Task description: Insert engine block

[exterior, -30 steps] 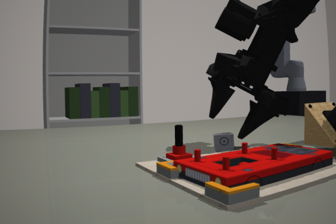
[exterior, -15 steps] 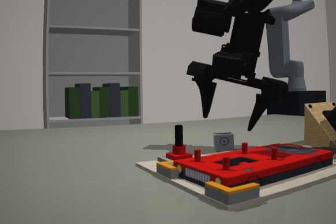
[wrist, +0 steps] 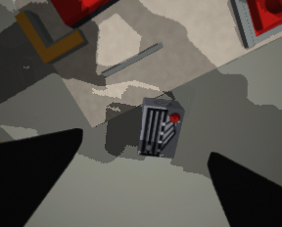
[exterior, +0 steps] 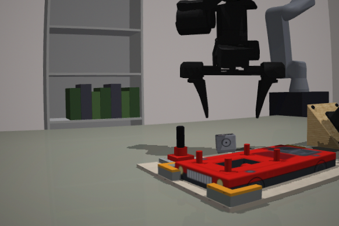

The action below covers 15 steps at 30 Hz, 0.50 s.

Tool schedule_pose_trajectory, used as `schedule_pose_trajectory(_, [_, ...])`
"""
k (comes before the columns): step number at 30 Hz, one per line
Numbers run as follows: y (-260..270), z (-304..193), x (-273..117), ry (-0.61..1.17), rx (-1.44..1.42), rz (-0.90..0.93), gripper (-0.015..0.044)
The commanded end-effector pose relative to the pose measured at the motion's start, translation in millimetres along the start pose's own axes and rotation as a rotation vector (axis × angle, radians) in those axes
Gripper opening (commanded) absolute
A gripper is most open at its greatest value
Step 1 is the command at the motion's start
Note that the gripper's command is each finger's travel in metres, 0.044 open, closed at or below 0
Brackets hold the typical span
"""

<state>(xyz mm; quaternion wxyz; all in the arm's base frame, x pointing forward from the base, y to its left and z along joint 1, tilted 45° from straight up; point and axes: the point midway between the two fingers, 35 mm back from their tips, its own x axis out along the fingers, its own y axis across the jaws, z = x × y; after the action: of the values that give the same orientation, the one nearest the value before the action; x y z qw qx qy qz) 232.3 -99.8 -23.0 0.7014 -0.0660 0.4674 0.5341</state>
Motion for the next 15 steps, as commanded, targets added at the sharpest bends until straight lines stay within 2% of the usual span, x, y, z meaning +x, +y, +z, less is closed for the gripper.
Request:
schedule_pose_trajectory(1, [0, 0, -3, -0.001, -0.045, 0.02, 0.044])
schedule_pose_trajectory(8, [-13, -1, -3, -0.001, -0.045, 0.019, 0.044])
schedule_pose_trajectory(15, [-13, -1, 15, -0.001, -0.045, 0.02, 0.044])
